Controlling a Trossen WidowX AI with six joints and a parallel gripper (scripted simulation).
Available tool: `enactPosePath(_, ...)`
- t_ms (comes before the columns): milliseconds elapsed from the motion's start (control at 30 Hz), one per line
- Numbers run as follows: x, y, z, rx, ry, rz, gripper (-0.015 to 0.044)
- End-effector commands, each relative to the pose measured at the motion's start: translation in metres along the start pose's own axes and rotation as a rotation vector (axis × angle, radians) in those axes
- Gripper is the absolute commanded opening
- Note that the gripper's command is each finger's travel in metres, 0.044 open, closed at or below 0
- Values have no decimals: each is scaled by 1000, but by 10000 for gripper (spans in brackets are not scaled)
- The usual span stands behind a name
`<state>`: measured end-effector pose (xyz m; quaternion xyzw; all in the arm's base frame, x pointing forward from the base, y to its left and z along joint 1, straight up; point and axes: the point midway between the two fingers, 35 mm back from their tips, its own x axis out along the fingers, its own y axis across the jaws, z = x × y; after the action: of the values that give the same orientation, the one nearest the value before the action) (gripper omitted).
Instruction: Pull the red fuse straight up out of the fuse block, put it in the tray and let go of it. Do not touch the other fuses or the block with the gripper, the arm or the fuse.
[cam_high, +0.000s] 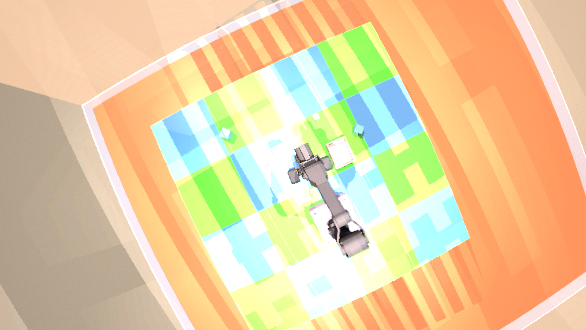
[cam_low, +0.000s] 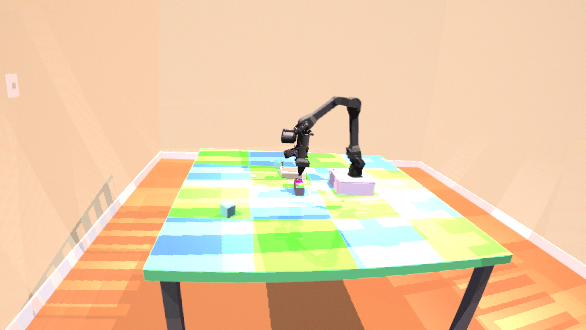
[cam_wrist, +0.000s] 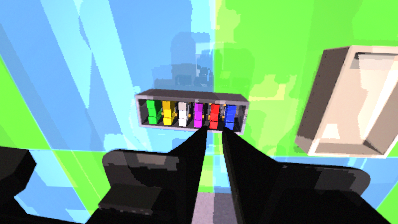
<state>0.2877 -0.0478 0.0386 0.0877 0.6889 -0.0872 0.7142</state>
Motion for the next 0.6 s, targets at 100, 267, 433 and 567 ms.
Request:
enactPosePath(100, 9, -1, -1, 5, 7, -4, 68)
enactPosePath(267, 14, -1, 0, 5, 7, -4, 68)
enactPosePath(433, 19, -1, 0, 5, 7, -4, 68)
enactPosePath(567, 23, -1, 0, 5, 7, -4, 68)
